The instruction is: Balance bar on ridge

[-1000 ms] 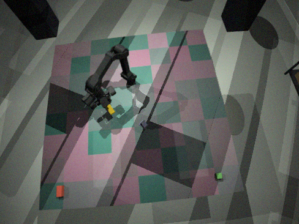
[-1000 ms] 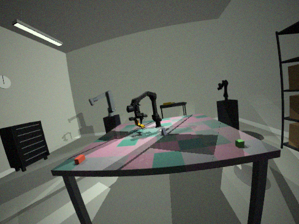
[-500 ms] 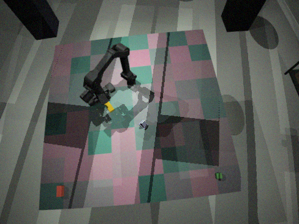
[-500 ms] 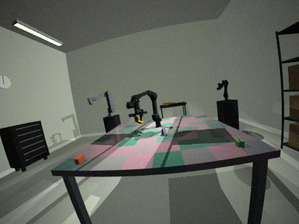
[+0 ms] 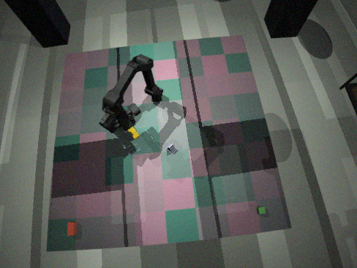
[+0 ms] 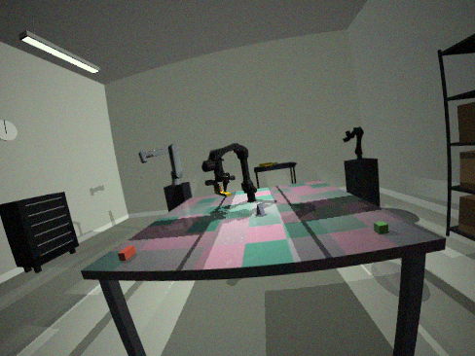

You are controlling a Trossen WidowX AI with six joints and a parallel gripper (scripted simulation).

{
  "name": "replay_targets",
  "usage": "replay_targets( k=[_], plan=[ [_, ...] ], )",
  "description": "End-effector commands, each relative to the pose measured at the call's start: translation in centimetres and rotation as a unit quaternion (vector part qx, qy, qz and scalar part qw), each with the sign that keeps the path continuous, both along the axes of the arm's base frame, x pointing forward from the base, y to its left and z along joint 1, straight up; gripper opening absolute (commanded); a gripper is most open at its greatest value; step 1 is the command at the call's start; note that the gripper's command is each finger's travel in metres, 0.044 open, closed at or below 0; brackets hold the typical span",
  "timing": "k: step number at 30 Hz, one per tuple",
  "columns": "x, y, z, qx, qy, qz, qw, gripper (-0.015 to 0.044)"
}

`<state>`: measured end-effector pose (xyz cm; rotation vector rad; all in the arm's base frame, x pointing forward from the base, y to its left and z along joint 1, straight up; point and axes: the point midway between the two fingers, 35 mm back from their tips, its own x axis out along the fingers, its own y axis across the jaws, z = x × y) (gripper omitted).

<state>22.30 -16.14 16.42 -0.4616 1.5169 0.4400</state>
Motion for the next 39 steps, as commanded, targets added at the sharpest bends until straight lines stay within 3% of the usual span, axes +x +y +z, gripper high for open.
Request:
replay_targets(
  k=[1, 39],
  plan=[
    [1.2, 0.5, 0.4, -0.001, -0.005, 0.003, 1.0, 0.0],
    [10.2, 9.4, 1.0, 0.002, -0.008, 0.046, 0.999, 0.0]
  ],
)
